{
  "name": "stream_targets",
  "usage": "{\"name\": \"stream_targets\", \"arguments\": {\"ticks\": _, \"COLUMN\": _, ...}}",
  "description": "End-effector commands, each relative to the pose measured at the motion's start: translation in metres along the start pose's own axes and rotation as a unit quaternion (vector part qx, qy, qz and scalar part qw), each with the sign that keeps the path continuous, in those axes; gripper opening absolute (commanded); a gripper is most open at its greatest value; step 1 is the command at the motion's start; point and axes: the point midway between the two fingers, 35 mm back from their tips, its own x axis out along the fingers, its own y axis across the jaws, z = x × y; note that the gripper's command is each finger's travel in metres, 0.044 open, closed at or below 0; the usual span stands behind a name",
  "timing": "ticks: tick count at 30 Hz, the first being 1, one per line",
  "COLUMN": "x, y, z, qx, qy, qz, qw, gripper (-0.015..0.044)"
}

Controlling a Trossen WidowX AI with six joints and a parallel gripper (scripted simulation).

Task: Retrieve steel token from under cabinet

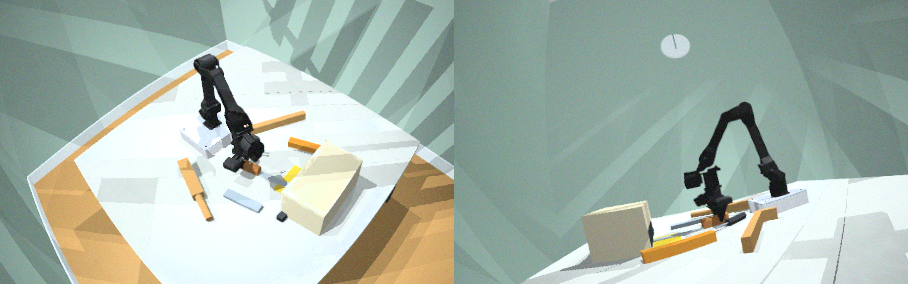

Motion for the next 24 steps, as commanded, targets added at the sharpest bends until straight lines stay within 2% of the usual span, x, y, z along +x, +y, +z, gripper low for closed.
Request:
{"name": "stream_targets", "arguments": {"ticks": 1, "x": 0.001, "y": 0.000, "z": -0.006, "qx": -0.001, "qy": 0.002, "qz": 0.000, "qw": 1.000, "gripper": 0.0000}}
{"name": "stream_targets", "arguments": {"ticks": 15, "x": 0.001, "y": -0.001, "z": -0.026, "qx": -0.001, "qy": 0.003, "qz": 0.000, "qw": 1.000, "gripper": 0.0000}}
{"name": "stream_targets", "arguments": {"ticks": 24, "x": 0.000, "y": -0.001, "z": -0.022, "qx": 0.017, "qy": 0.001, "qz": 0.000, "qw": 1.000, "gripper": 0.0000}}
